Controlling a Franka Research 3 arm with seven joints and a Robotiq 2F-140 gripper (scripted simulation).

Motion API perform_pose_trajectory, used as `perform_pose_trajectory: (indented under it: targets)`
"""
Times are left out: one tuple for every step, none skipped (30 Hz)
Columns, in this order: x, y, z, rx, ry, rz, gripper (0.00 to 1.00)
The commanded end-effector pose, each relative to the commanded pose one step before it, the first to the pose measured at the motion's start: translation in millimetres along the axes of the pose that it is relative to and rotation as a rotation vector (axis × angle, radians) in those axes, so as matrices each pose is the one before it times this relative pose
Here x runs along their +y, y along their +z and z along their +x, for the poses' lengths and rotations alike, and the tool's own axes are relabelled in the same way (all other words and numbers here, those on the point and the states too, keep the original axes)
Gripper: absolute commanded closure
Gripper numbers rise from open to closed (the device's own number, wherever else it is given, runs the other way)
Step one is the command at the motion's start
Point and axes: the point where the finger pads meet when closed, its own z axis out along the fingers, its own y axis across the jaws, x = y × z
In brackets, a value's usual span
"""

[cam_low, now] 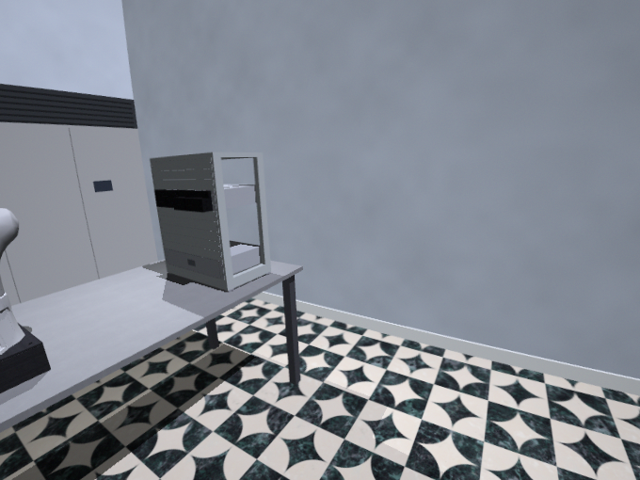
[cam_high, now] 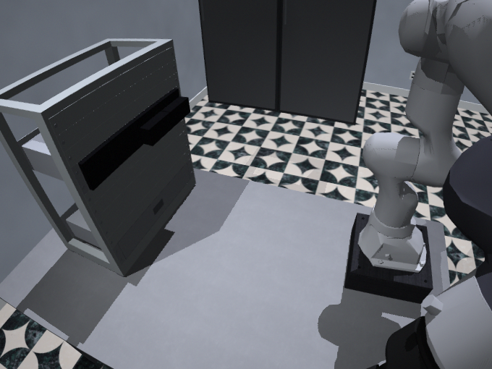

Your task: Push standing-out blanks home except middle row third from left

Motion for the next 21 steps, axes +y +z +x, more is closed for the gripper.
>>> perform_pose_trajectory:
  targets:
    - [19.72,-9.69,8.53,0.08327,0.10054,-0.05279,0.00]
    - [0.00,0.00,0.00,0.00000,0.00000,0.00000,0.00]
    - [8.17,-4.42,-2.03,0.01606,0.02271,-0.01631,0.00]
    - [8.29,-4.39,-1.96,0.01566,0.02246,-0.01714,0.00]
    - [8.38,-4.33,-1.88,0.01523,0.02214,-0.01795,0.00]
    - [8.34,-4.18,-1.78,0.01456,0.02146,-0.01847,0.00]
    - [5.66,-2.74,-1.14,0.00954,0.01421,-0.01286,0.00]
    - [6.07,-2.86,-1.19,0.00995,0.01496,-0.01412,0.00]
    - [6.29,-2.88,-1.21,0.01002,0.01519,-0.01499,0.00]
    - [6.34,-2.80,-1.20,0.00980,0.01499,-0.01548,0.00]
    - [6.29,-2.67,-1.17,0.00943,0.01454,-0.01572,0.00]
    - [6.16,-2.50,-1.14,0.00897,0.01395,-0.01579,0.00]
    - [6.02,-2.33,-1.12,0.00850,0.01332,-0.01578,0.00]
    - [5.86,-2.15,-1.09,0.00802,0.01267,-0.01572,0.00]
    - [5.70,-1.97,-1.08,0.00758,0.01206,-0.01565,0.00]
    - [5.56,-1.81,-1.08,0.00717,0.01150,-0.01562,0.00]
    - [5.44,-1.65,-1.09,0.00680,0.01098,-0.01561,0.00]
    - [0.00,0.00,0.00,0.00000,0.00000,0.00000,0.00]
    - [0.00,0.00,0.00,0.00000,0.00000,0.00000,0.00]
    - [8.15,-2.26,-1.75,0.00982,0.01601,-0.02412,0.00]
    - [8.00,-1.92,-1.85,0.00917,0.01512,-0.02451,0.00]
